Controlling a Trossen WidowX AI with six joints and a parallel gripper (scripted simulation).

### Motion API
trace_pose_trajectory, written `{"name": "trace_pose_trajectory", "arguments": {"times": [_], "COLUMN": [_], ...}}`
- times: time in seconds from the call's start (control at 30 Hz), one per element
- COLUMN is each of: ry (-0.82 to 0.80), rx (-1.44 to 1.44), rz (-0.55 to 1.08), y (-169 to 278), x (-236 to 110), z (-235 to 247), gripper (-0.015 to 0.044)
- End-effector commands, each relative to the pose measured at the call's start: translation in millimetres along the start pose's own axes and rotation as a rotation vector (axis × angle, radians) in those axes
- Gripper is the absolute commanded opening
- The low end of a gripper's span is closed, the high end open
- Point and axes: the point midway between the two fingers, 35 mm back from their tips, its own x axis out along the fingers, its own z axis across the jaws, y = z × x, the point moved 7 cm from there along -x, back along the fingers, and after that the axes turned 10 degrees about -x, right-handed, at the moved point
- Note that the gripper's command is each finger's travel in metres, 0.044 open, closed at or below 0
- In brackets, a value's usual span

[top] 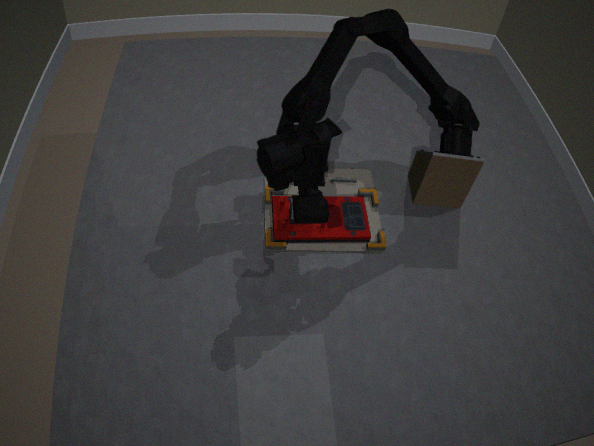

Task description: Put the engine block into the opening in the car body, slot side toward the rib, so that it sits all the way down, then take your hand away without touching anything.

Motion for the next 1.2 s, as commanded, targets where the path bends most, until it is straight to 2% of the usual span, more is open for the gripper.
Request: {"name": "trace_pose_trajectory", "arguments": {"times": [0.0, 1.17], "ry": [0.001, 0.002], "rx": [-0.004, -0.004], "rz": [0.002, 0.002], "y": [0.3, 0.7], "x": [2.0, 10.9], "z": [0.1, 0.1], "gripper": [0.0159, 0.0159]}}
